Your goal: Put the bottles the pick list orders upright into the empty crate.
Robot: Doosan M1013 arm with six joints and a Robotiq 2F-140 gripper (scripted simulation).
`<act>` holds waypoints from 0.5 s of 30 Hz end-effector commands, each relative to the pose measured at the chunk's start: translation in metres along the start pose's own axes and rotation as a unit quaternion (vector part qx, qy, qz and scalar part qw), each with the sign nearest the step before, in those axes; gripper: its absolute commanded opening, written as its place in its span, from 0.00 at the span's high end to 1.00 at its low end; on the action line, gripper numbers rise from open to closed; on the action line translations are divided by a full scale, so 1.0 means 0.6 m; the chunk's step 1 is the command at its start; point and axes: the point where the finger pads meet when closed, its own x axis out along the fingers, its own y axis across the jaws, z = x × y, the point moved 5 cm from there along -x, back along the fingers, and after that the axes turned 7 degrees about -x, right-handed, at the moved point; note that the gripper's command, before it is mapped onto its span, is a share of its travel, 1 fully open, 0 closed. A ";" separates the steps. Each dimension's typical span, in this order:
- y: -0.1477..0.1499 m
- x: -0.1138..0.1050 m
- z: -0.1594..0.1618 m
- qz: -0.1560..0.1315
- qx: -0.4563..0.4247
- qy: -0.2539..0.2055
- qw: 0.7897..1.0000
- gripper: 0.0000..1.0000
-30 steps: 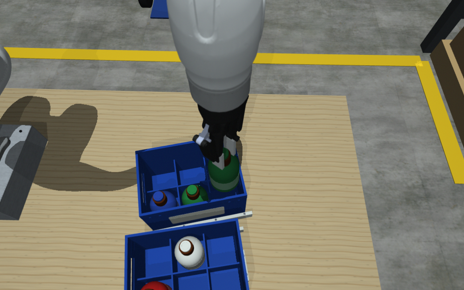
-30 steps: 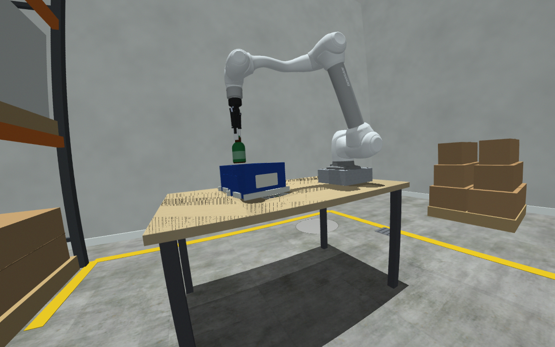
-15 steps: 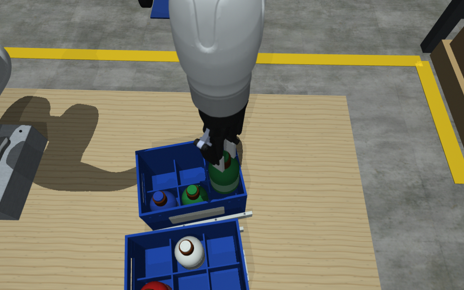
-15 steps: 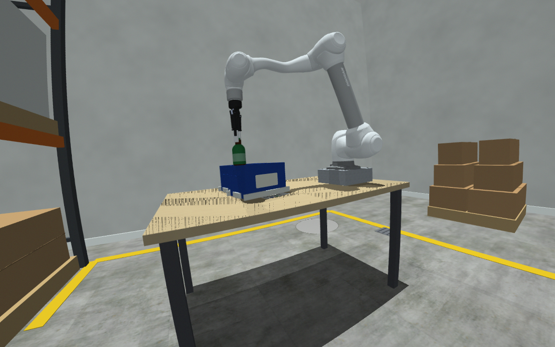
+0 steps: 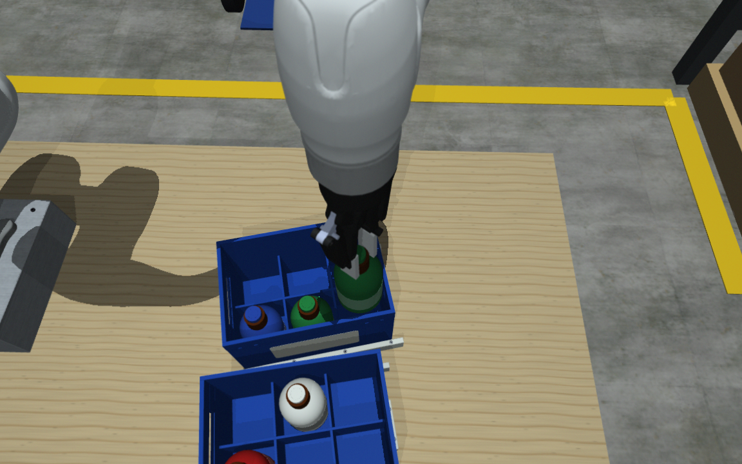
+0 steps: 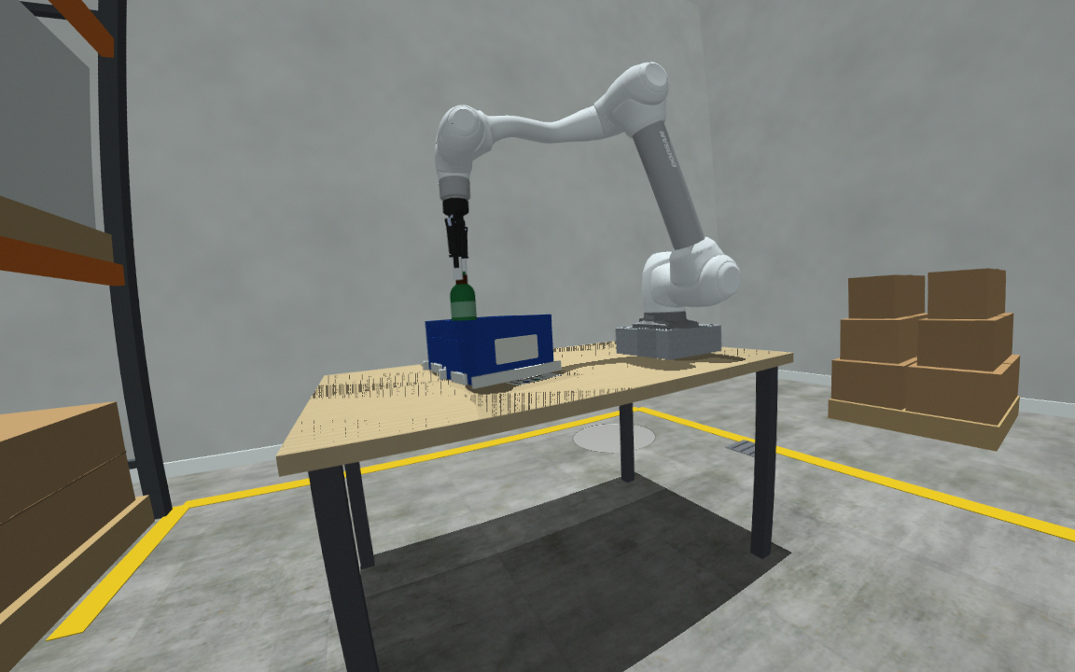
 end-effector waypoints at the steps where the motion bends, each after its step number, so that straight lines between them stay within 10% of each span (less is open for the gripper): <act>1: 0.000 0.003 0.000 0.000 0.000 0.000 1.000 1.00; 15: 0.000 0.023 0.000 0.000 0.000 0.000 1.000 1.00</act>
